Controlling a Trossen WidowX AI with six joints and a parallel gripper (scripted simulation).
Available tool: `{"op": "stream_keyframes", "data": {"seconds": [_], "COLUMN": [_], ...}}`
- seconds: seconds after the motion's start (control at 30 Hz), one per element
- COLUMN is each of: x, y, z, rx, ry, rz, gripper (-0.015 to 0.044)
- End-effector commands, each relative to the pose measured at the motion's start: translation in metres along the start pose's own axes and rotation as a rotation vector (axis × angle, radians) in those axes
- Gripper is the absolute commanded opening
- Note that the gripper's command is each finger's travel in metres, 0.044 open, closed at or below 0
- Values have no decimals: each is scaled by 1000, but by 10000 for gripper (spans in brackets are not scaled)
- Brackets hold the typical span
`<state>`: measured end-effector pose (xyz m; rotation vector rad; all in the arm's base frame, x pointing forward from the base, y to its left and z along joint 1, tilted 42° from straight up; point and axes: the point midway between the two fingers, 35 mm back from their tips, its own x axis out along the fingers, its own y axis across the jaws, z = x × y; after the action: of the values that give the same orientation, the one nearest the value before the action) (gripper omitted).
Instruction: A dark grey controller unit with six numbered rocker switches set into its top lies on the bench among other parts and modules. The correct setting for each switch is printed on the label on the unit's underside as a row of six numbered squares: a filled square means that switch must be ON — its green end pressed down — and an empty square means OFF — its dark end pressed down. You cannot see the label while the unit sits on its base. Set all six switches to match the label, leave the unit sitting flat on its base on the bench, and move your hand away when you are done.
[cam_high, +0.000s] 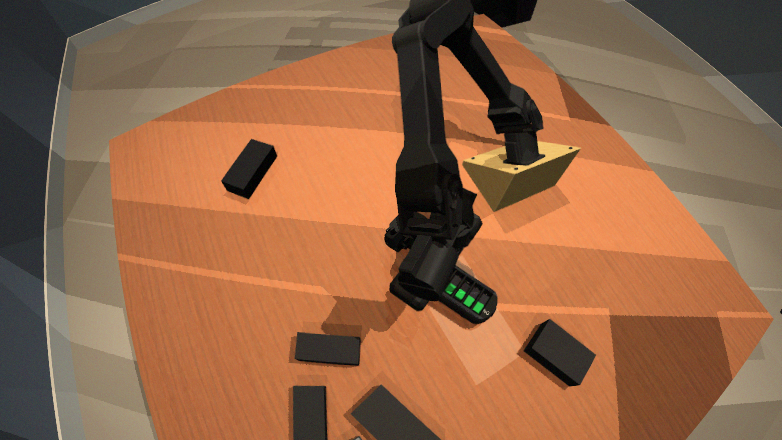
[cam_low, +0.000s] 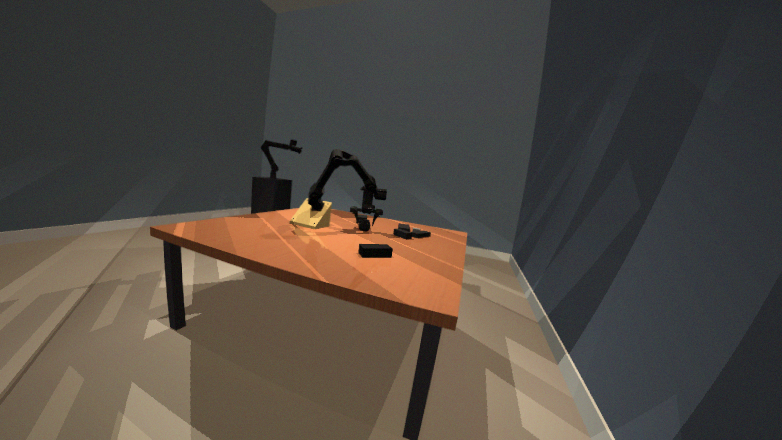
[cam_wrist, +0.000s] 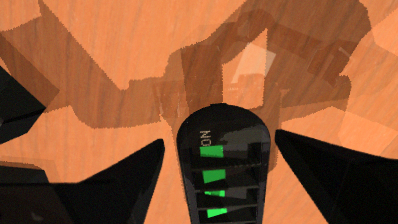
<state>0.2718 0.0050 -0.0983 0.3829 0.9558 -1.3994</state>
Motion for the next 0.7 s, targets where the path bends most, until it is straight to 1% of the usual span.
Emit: {"op": "stream_keyframes", "data": {"seconds": [0.0,0.47,0.67], "x": [2,2,2], "y": [-2,-2,0], "z": [0,0,0], "rx": [-8,-8,-8], "ry": [-5,-5,-5], "rz": [-3,-3,-3], "gripper": [355,261,104]}}
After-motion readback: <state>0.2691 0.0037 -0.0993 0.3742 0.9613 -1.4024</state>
